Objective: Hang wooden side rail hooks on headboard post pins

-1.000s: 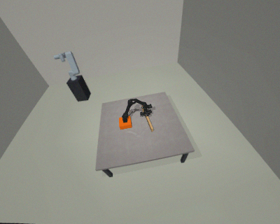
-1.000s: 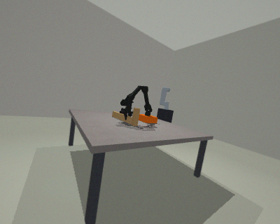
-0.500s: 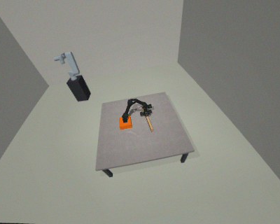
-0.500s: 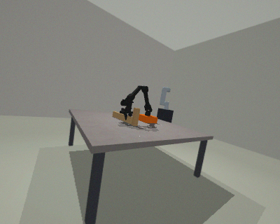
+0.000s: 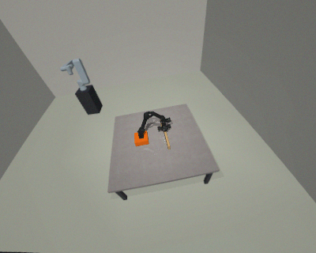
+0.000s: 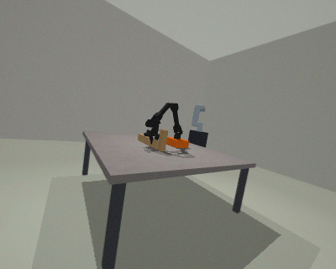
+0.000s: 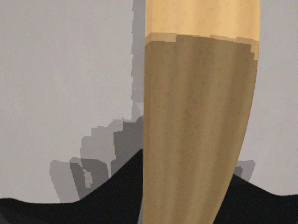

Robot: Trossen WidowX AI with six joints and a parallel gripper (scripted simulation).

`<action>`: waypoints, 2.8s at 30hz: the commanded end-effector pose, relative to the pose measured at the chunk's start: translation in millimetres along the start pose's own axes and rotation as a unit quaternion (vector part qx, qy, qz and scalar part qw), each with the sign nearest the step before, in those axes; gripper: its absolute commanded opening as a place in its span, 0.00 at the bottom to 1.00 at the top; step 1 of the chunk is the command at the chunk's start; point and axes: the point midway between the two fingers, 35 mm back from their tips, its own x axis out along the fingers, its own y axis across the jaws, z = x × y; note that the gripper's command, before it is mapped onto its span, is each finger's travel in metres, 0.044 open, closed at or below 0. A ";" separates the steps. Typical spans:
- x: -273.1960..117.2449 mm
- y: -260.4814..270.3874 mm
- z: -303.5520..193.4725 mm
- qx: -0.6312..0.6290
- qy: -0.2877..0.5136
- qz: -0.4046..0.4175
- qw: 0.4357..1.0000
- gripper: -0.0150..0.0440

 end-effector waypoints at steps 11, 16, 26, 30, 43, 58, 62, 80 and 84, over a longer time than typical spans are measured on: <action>0.0 -9.7 0.6 0.008 -0.001 -0.005 1.000 0.25; 0.0 -11.8 0.6 0.008 -0.001 -0.005 1.000 0.25; 0.0 -7.2 -0.1 0.001 0.000 0.000 1.000 0.25; -0.4 -7.2 -0.1 0.008 -0.001 -0.005 1.000 0.25; -2.6 -7.2 -0.1 0.008 -0.001 -0.005 1.000 0.25; -5.1 -7.1 -0.1 0.008 -0.001 -0.005 1.000 0.25; -5.8 -7.1 -0.1 0.008 -0.001 -0.005 1.000 0.25; -8.8 -7.1 -0.1 0.008 -0.001 -0.005 1.000 0.25; -9.5 -7.0 -0.1 0.008 -0.001 -0.005 1.000 0.25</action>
